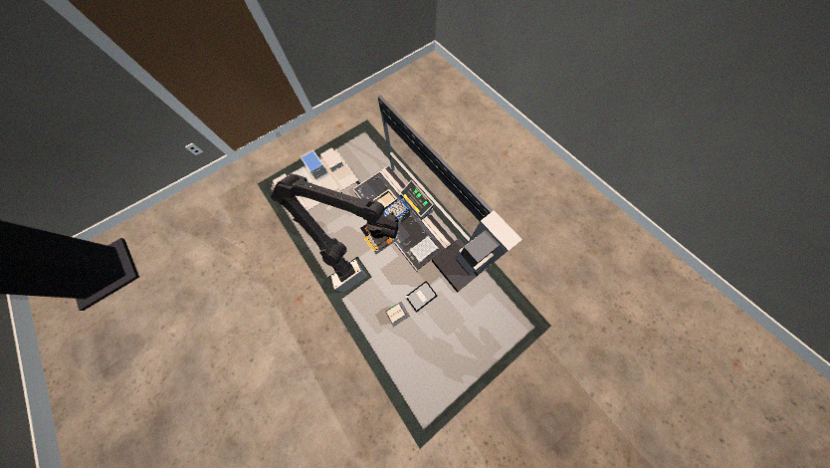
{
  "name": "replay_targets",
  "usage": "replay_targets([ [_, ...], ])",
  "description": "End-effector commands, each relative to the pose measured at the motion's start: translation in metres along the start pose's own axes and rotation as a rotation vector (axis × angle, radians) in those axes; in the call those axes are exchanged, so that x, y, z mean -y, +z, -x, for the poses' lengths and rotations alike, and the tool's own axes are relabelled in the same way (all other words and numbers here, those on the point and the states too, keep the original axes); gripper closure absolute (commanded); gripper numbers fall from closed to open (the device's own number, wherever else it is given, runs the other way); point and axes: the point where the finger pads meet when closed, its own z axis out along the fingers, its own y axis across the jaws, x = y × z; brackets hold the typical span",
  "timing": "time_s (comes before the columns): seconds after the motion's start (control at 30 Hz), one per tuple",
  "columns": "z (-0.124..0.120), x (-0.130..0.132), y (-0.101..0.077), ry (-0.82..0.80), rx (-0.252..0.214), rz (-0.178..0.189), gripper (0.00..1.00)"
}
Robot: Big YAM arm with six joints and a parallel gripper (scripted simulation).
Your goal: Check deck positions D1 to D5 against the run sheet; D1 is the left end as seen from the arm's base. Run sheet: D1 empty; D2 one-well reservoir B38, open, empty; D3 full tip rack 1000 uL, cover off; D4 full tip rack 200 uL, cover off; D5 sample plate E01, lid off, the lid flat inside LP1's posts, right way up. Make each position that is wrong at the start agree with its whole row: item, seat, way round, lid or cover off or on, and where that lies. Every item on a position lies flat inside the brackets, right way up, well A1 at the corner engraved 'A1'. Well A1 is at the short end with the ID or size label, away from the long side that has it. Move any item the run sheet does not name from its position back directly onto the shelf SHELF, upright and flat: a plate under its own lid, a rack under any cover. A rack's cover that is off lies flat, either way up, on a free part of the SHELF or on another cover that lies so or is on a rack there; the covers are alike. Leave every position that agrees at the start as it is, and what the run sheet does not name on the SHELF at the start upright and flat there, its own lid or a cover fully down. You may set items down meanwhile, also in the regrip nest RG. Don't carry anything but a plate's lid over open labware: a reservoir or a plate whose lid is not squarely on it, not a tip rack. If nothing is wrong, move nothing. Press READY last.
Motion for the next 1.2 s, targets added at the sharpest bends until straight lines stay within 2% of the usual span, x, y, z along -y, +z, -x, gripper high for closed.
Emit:
replay_targets([
  [0.0, 0.0196, 0.0174, -0.0226, -0.048, 0.053, -0.05, 1.0],
  [0.03, 0.0233, 0.0128, -0.0186, -0.063, 0.044, -0.045, 1.0],
  [0.1, 0.0243, 0.0083, -0.0216, -0.078, 0.049, -0.061, 1.0],
  [0.17, 0.0218, 0.0119, -0.025, -0.064, 0.061, -0.062, 1.0],
  [1.17, 0.0209, 0.012, -0.0243, -0.058, 0.061, -0.06, 1.0],
])
